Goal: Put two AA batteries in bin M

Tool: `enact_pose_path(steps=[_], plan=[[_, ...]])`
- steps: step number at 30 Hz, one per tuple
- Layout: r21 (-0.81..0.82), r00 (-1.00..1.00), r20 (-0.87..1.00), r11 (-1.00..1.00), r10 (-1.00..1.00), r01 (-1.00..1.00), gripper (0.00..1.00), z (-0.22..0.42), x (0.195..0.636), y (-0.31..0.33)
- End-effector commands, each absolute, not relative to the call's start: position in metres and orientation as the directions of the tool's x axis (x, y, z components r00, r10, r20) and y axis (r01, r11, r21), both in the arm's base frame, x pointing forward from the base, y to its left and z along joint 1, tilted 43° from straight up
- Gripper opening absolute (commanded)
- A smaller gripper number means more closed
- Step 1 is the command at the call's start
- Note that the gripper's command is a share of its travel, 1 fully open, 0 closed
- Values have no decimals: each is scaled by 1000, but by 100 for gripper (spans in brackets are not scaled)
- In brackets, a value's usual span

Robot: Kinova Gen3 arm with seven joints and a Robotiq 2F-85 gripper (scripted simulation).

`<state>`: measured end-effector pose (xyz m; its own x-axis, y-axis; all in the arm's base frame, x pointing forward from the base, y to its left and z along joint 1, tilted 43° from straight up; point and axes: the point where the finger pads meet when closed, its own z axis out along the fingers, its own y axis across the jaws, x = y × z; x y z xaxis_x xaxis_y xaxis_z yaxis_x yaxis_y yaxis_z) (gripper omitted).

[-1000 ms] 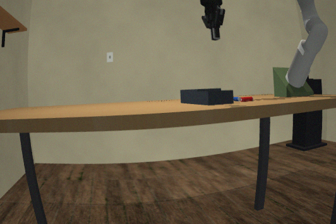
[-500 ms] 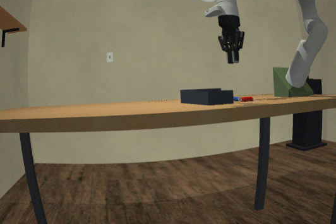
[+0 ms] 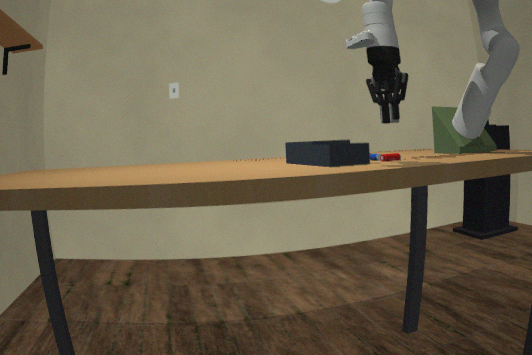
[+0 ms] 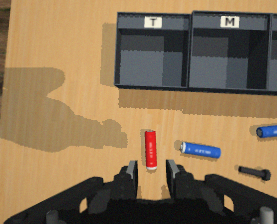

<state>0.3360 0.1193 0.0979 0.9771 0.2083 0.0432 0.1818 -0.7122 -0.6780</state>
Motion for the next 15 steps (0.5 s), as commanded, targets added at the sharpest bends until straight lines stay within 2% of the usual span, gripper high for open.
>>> enact_pose_path(steps=[1, 15], plan=[[-678, 977, 44, -713, 207, 182, 29, 98, 337, 119], [-678, 977, 44, -713, 207, 182, 29, 98, 338, 119]])
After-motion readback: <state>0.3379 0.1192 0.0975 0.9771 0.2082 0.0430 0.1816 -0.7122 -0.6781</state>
